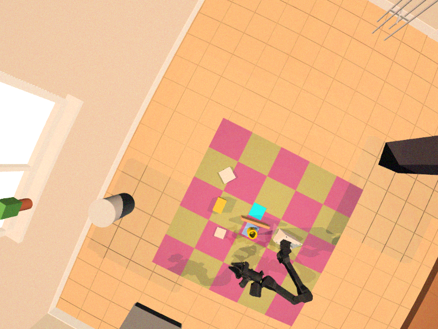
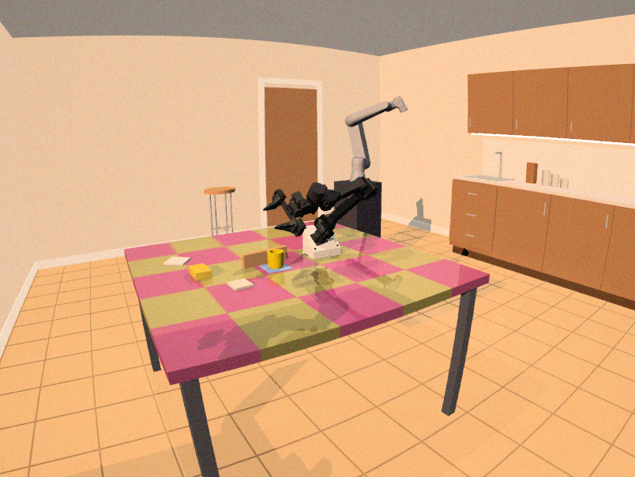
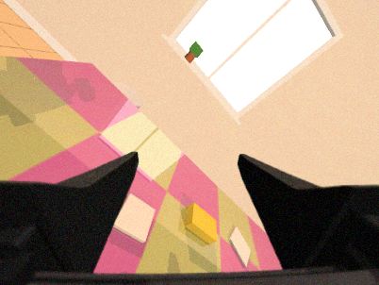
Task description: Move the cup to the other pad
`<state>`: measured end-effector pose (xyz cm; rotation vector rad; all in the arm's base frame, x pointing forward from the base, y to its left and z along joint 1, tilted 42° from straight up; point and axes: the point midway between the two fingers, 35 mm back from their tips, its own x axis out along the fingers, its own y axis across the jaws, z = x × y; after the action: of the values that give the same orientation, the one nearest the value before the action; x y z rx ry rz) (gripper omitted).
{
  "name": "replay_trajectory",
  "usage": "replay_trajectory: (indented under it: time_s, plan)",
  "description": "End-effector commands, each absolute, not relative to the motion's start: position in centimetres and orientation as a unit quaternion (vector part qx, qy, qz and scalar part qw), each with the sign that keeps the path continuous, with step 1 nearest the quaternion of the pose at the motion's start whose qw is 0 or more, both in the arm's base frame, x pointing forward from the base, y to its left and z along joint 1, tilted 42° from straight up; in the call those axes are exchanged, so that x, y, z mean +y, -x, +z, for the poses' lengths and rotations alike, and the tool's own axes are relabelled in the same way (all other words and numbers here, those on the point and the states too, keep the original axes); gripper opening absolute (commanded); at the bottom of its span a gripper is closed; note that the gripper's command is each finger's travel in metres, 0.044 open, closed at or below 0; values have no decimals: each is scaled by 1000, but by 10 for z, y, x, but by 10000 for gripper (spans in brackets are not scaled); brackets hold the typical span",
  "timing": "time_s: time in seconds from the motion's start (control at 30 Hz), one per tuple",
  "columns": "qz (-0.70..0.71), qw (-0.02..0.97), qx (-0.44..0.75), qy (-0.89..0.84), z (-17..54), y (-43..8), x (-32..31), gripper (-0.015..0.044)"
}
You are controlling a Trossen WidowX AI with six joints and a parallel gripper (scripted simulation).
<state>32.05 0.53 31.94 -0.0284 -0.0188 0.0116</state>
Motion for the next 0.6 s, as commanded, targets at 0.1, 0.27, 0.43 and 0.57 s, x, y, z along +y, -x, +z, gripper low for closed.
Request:
replay_trajectory:
  time_s: [0.1, 0.27, 0.43, 0.57]
  plan:
    - [3, 986, 145, -85, 253, -336, -10, 295]
    - [-44, 901, 343, -264, 169, -323, -30, 167]
    - [-136, 717, 499, -468, 108, -282, -38, 167]
    - [-235, 473, 573, -627, 87, -241, -34, 167]
